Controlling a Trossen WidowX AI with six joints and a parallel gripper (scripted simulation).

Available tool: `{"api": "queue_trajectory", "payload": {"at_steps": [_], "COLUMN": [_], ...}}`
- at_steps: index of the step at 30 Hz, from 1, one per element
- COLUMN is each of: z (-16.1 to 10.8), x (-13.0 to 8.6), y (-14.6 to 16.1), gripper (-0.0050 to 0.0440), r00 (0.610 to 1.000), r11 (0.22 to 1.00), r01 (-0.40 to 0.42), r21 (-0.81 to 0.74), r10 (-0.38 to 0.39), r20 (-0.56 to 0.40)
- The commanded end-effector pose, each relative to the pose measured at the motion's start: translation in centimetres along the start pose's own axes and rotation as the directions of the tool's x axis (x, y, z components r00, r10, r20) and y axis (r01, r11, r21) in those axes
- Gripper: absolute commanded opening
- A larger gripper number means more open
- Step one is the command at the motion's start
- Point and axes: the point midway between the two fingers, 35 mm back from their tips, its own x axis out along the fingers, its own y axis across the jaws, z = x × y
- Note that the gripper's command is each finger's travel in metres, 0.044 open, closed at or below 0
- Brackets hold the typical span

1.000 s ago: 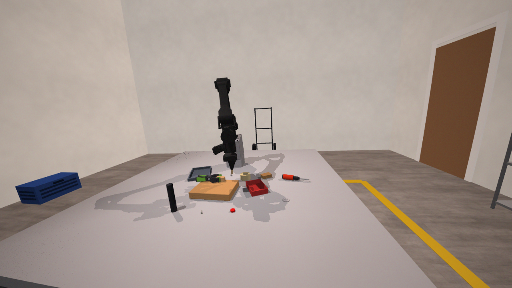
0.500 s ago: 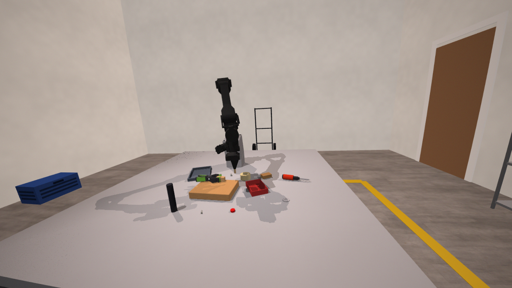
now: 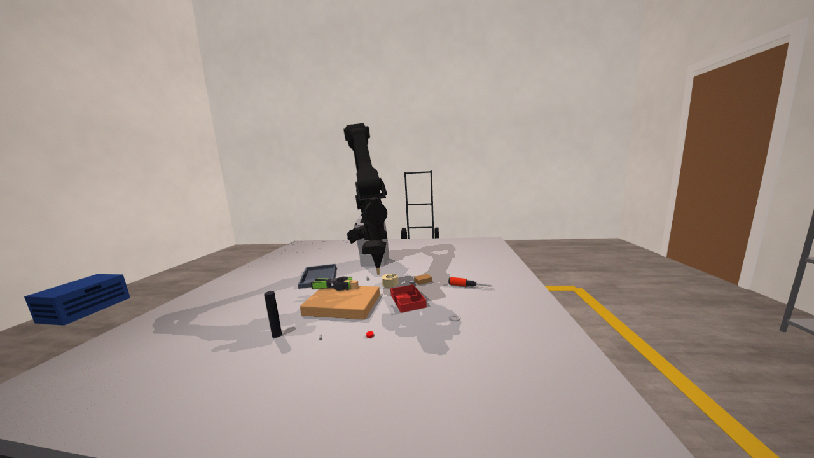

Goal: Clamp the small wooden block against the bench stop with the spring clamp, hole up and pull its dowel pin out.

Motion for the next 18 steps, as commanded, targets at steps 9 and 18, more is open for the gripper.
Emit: {"api": "queue_trajectory", "payload": {"at_steps": [9, 18], "z": [-1.3, -2.4], "x": [-0.2, -0.5], "y": [0.3, 0.4], "gripper": [0.0, 0.0], "r00": [1.0, 1.0], "r11": [0.999, 0.997], "r01": [0.002, 0.001], "r21": [0.038, 0.074], "r10": [-0.003, -0.001], "r20": [0.003, 0.003]}}
